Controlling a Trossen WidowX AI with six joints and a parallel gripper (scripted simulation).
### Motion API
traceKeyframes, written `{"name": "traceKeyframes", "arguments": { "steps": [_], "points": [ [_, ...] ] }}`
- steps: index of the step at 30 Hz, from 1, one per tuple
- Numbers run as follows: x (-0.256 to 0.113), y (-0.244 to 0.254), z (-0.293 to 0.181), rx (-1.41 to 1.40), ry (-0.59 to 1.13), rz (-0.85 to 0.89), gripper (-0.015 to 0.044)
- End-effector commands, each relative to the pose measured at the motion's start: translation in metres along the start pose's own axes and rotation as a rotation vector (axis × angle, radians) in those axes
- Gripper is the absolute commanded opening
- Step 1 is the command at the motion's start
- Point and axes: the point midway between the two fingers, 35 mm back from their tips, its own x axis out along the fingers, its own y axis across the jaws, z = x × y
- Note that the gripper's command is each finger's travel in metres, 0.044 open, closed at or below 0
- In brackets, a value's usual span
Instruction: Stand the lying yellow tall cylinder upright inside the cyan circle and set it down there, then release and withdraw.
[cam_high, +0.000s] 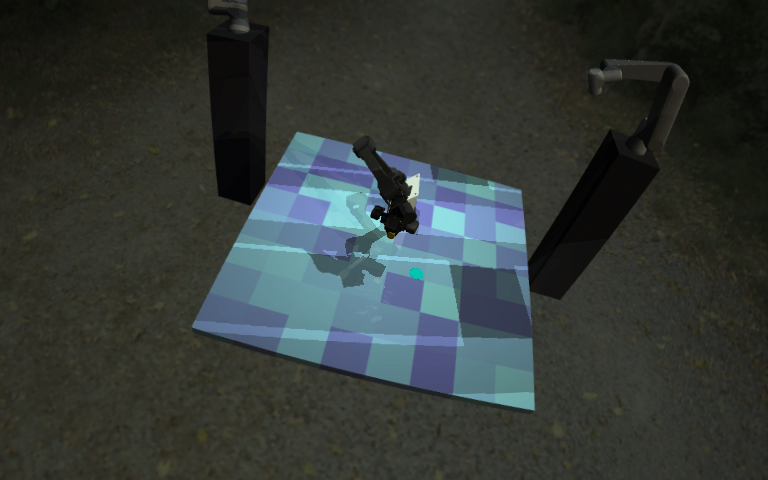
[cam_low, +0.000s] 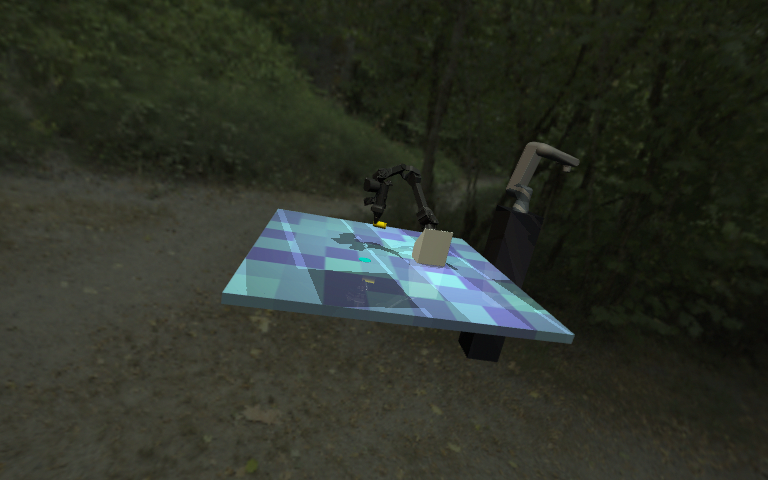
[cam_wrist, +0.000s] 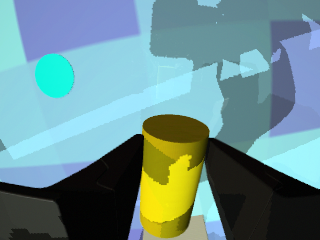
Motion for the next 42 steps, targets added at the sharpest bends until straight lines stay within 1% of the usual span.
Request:
{"name": "traceKeyframes", "arguments": {
  "steps": [1, 22, 42],
  "points": [
    [-0.002, 0.011, 0.005, -0.094, -0.001, 0.006, 0.0105],
    [0.000, 0.072, 0.013, -0.661, 0.007, -0.005, 0.0105],
    [0.008, 0.132, 0.010, -1.200, 0.023, -0.018, 0.0105]
  ]
}}
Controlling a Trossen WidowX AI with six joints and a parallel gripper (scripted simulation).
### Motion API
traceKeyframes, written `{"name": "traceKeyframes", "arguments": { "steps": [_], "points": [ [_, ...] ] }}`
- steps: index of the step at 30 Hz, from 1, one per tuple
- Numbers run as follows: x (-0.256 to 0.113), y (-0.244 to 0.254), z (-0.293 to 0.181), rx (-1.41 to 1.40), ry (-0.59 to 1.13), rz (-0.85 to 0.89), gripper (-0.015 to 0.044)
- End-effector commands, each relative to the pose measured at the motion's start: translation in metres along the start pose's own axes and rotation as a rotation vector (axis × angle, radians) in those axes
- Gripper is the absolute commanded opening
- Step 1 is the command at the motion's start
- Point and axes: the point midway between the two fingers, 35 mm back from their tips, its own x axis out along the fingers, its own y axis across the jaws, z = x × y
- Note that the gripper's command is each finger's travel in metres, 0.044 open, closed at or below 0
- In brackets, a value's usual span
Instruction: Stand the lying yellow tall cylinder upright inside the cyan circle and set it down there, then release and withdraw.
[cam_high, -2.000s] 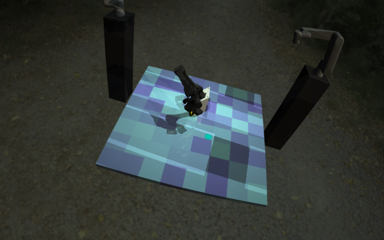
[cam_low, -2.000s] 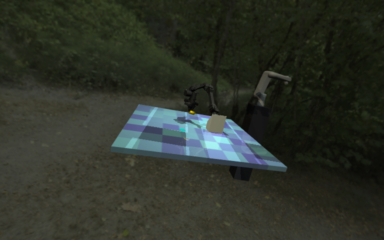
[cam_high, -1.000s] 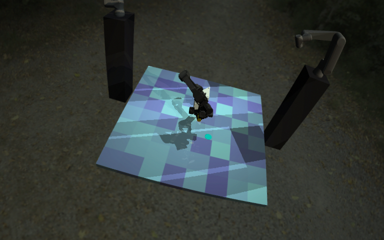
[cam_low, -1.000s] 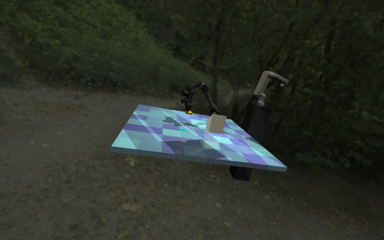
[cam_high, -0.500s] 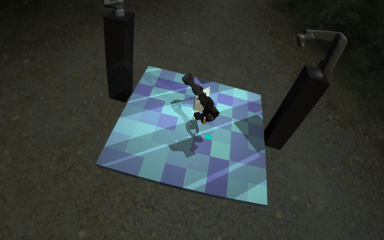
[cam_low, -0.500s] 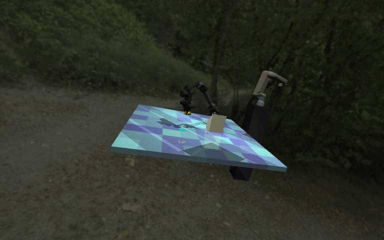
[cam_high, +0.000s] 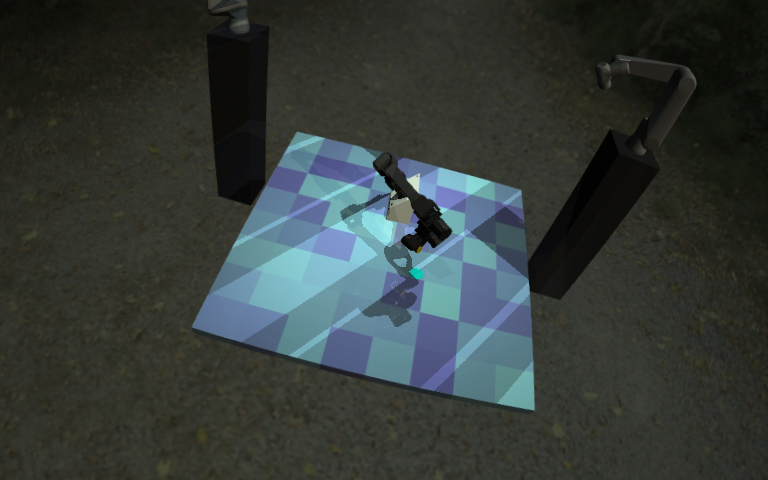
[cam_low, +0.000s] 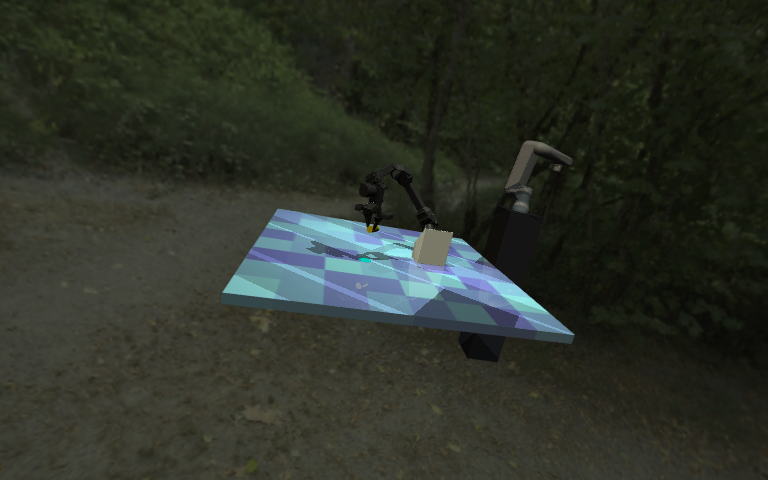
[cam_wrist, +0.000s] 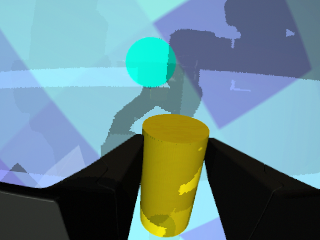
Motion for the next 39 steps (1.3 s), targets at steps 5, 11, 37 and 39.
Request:
{"name": "traceKeyframes", "arguments": {
  "steps": [5, 11, 37, 39],
  "points": [
    [0.002, 0.013, 0.021, -0.200, 0.001, -0.002, 0.0105],
    [0.004, 0.017, 0.027, -0.267, 0.004, -0.002, 0.0105],
    [0.023, 0.025, 0.028, -0.245, -0.113, 0.147, 0.0105],
    [0.024, 0.026, 0.028, -0.243, -0.123, 0.158, 0.0105]
  ]
}}
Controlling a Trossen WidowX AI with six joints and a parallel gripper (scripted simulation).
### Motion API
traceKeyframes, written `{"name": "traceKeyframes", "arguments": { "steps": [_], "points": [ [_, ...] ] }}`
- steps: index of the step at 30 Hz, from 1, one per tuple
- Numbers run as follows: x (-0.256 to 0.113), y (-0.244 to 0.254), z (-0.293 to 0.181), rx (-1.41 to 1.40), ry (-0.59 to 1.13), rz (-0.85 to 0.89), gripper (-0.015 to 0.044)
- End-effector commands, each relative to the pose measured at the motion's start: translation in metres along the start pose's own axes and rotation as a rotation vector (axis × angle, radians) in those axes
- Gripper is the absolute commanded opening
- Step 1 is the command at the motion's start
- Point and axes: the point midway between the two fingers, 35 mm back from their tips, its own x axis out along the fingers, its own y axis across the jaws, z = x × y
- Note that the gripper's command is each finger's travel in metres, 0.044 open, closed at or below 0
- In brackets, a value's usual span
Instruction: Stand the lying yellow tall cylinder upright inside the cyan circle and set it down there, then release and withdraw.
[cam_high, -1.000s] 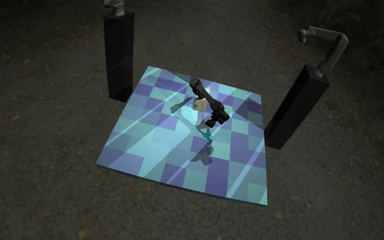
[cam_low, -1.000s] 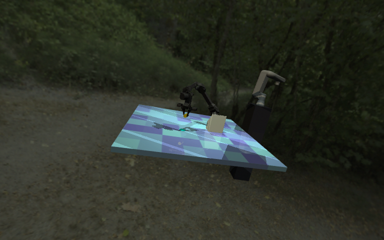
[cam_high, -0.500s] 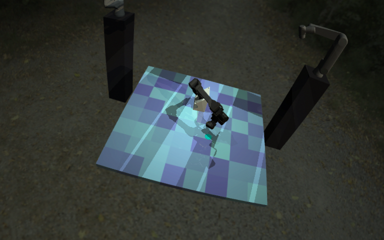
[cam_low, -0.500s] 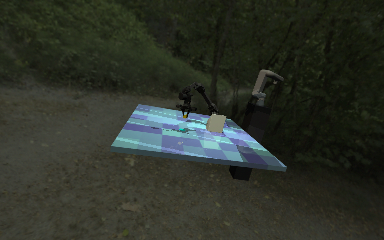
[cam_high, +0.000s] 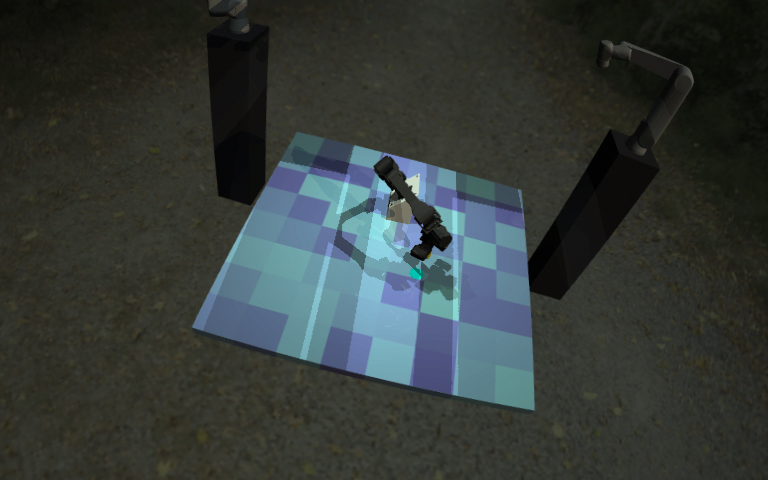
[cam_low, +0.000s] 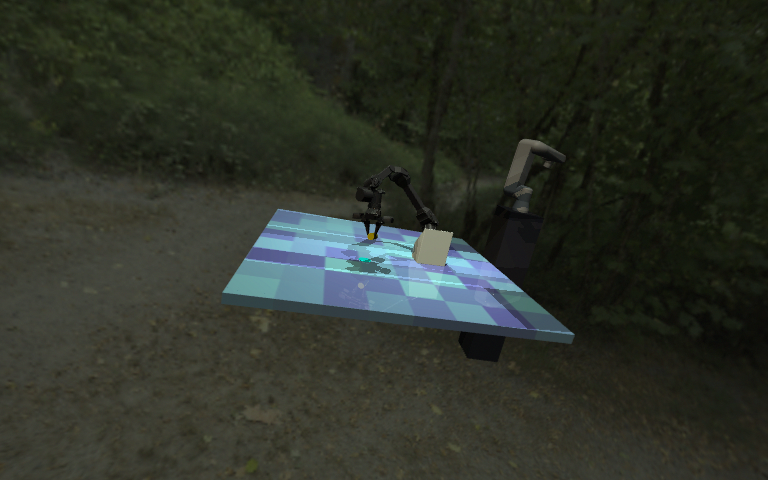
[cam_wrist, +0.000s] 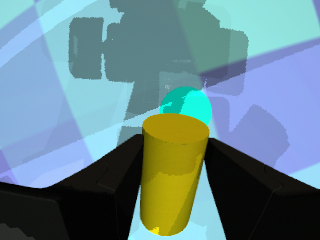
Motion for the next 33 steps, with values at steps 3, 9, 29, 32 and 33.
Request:
{"name": "traceKeyframes", "arguments": {
  "steps": [3, 9, 29, 32, 33],
  "points": [
    [0.003, 0.002, -0.001, -0.002, -0.033, 0.028, 0.0105],
    [0.007, 0.003, 0.000, 0.001, -0.069, 0.054, 0.0105],
    [0.017, 0.005, 0.001, 0.009, -0.198, 0.127, 0.0105],
    [0.018, 0.006, 0.002, 0.010, -0.218, 0.136, 0.0105],
    [0.018, 0.006, 0.002, 0.010, -0.224, 0.139, 0.0105]
  ]
}}
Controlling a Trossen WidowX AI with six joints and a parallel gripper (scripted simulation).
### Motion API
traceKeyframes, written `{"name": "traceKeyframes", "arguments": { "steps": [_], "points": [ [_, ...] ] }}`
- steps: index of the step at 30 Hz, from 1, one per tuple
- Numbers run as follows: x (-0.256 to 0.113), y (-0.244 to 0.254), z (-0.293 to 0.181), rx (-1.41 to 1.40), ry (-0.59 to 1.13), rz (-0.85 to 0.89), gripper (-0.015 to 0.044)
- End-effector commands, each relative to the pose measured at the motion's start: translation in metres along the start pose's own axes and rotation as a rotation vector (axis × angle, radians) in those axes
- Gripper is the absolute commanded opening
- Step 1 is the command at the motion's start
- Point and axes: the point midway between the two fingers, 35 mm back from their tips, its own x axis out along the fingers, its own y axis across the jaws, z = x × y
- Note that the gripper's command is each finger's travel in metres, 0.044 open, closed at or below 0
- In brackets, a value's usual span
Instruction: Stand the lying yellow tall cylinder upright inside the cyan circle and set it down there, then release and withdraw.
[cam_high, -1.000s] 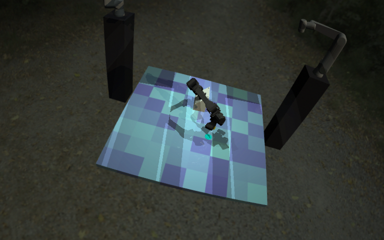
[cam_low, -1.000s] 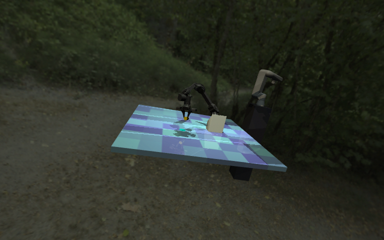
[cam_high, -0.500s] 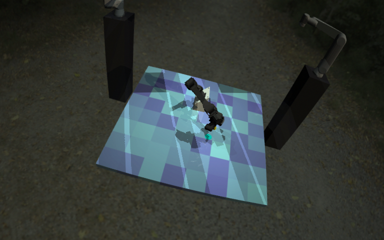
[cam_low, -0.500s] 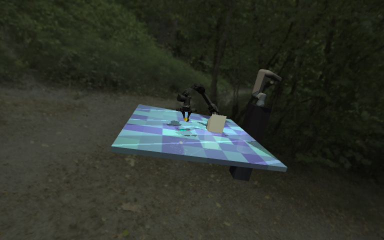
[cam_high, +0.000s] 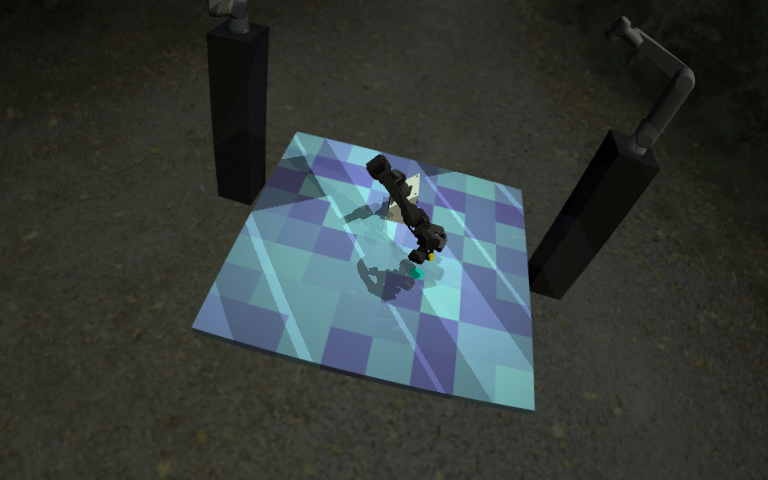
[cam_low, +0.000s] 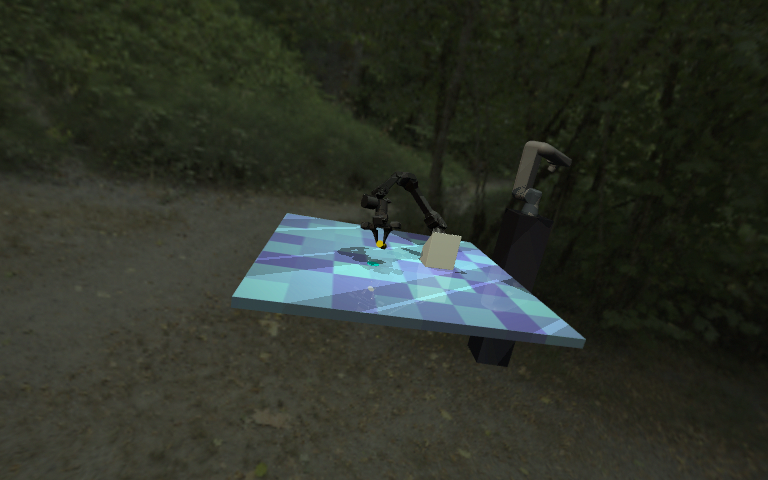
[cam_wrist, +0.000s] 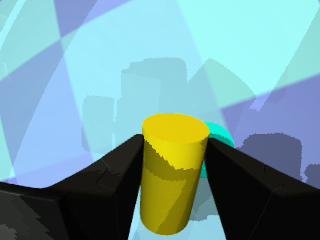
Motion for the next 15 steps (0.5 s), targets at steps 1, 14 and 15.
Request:
{"name": "traceKeyframes", "arguments": {
  "steps": [1, 14, 15],
  "points": [
    [0.0008, 0.0018, -0.0010, -0.005, -0.025, 0.014, 0.0105],
    [0.0050, 0.0016, -0.0008, -0.006, -0.115, 0.048, 0.0105],
    [0.0052, 0.0016, -0.0007, -0.006, -0.122, 0.050, 0.0105]
  ]
}}
